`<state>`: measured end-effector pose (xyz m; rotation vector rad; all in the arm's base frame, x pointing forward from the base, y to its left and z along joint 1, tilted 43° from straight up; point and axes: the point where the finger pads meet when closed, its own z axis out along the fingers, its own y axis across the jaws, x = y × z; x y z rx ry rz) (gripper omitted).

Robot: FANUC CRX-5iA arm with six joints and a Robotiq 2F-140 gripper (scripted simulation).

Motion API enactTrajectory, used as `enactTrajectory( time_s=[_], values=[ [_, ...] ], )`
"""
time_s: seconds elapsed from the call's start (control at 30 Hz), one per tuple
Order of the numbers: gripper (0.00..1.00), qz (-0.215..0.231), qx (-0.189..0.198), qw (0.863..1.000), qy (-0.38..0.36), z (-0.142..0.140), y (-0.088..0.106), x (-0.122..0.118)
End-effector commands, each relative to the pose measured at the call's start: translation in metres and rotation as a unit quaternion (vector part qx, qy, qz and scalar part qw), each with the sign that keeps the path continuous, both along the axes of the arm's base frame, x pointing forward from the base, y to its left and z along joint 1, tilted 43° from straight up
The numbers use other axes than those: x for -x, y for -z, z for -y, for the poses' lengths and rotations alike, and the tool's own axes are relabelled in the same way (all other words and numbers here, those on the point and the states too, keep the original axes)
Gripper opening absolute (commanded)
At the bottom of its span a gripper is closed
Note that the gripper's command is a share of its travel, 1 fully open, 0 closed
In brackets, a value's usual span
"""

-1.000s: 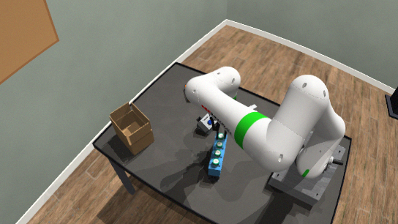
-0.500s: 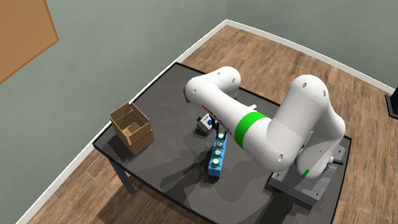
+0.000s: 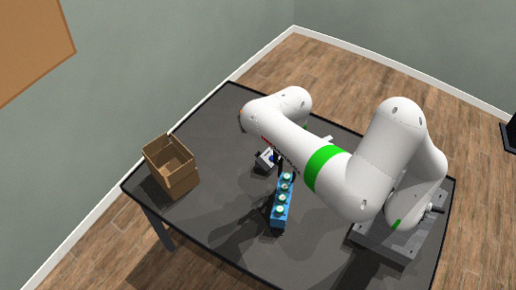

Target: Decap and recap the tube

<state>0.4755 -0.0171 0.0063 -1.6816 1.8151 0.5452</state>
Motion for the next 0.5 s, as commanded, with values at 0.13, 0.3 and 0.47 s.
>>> enactTrajectory(
  time_s=[0.13,0.3,0.47],
  values=[
    [0.41,0.001,0.001,1.0,0.0,0.001,-0.001,0.0],
    [0.41,0.001,0.001,1.0,0.0,0.003,-0.003,0.0],
    [0.41,0.001,0.001,1.0,0.0,0.013,-0.014,0.002]
  ],
)
